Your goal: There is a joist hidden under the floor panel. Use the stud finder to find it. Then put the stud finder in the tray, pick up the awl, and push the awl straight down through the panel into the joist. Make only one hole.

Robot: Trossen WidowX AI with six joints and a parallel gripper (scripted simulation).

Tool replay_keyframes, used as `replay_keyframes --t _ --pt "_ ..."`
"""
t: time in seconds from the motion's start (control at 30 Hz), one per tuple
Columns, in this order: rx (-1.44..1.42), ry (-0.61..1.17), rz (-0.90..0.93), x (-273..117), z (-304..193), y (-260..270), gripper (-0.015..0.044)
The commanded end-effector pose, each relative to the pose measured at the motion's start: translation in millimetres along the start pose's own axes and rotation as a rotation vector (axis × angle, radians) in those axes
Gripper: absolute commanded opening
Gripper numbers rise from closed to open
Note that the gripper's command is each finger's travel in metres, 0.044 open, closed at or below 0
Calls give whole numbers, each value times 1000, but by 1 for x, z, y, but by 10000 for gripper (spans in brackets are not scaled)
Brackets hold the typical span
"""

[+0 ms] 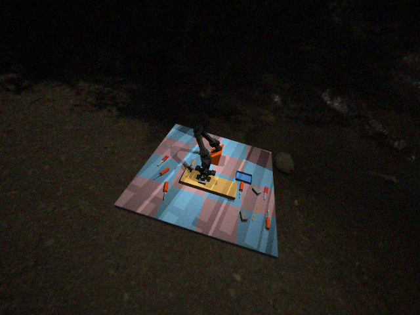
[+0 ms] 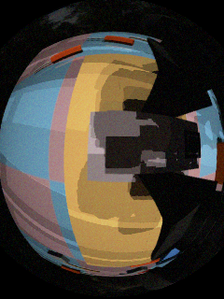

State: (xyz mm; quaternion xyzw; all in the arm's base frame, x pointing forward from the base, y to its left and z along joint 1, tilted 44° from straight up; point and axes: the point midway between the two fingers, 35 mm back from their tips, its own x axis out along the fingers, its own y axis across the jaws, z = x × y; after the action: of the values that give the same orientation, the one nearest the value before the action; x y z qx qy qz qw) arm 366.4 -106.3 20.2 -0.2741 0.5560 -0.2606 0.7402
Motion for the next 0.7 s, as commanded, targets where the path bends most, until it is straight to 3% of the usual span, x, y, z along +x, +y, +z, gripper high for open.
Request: replay_keyframes --t 0.0,0.67 --pt "-2 3 -1 0 -2 -18 0" --pt "-2 3 -6 0 -1 -96 0"
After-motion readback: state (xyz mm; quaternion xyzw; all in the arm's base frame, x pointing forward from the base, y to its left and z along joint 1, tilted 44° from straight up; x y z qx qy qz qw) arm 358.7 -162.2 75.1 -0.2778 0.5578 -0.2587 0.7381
